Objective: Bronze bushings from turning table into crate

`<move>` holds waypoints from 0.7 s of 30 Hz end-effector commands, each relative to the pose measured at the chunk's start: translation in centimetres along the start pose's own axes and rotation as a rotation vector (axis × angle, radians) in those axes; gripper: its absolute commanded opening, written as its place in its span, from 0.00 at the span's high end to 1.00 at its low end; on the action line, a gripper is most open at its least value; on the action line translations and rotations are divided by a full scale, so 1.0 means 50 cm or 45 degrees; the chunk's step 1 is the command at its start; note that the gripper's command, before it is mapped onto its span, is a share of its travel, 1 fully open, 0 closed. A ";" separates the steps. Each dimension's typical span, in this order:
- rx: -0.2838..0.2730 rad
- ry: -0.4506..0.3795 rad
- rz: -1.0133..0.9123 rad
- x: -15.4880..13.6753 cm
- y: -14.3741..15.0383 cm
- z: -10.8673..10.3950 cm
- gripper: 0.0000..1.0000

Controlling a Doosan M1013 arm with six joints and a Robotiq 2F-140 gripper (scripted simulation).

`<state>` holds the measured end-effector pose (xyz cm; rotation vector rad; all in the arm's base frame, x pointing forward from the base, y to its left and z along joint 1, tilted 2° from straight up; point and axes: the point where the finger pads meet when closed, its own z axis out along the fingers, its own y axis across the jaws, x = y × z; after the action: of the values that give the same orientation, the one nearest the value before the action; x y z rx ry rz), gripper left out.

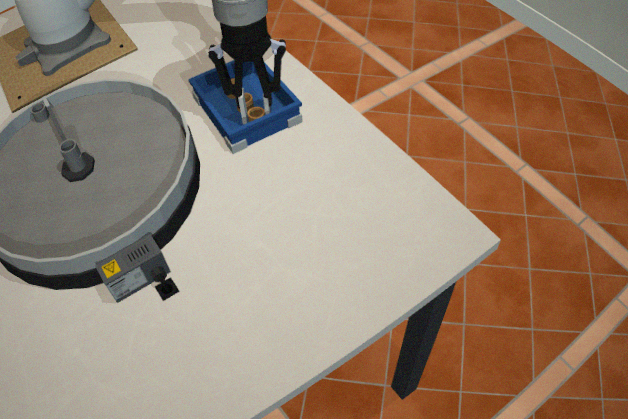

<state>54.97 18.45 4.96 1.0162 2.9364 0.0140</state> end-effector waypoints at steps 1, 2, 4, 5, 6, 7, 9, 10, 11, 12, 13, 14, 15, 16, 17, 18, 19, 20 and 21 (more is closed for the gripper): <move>0.000 0.000 0.000 0.000 0.000 0.000 0.76; 0.000 0.000 0.000 0.000 0.000 0.000 0.76; 0.000 0.000 0.000 0.000 0.000 0.000 0.76; 0.000 0.000 0.000 0.000 0.000 0.000 0.76; 0.000 0.000 0.000 0.000 0.000 0.000 0.76; 0.000 0.000 0.000 0.000 0.000 0.000 0.76; 0.000 0.000 0.000 0.000 0.000 0.000 0.76; 0.000 0.000 0.000 0.000 0.000 0.000 0.76; 0.000 0.000 0.000 0.000 0.000 -0.001 0.76; 0.000 0.000 0.000 0.000 0.000 -0.001 0.76; 0.000 0.000 0.000 0.000 0.000 -0.002 0.76; 0.000 0.000 0.000 0.000 0.000 -0.004 0.76; 0.000 0.000 0.000 0.000 0.000 -0.006 0.76; 0.000 0.000 0.000 0.000 0.000 -0.008 0.76; 0.000 0.000 0.000 0.000 0.000 -0.011 0.76; 0.000 0.000 0.000 0.000 0.000 -0.014 0.76; 0.000 0.000 0.000 0.000 0.000 -0.018 0.76; 0.000 0.000 0.000 0.000 0.000 -0.018 0.76; 0.000 0.000 0.000 0.000 0.000 -0.018 0.76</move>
<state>54.94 18.45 5.85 1.0162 2.9364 0.0140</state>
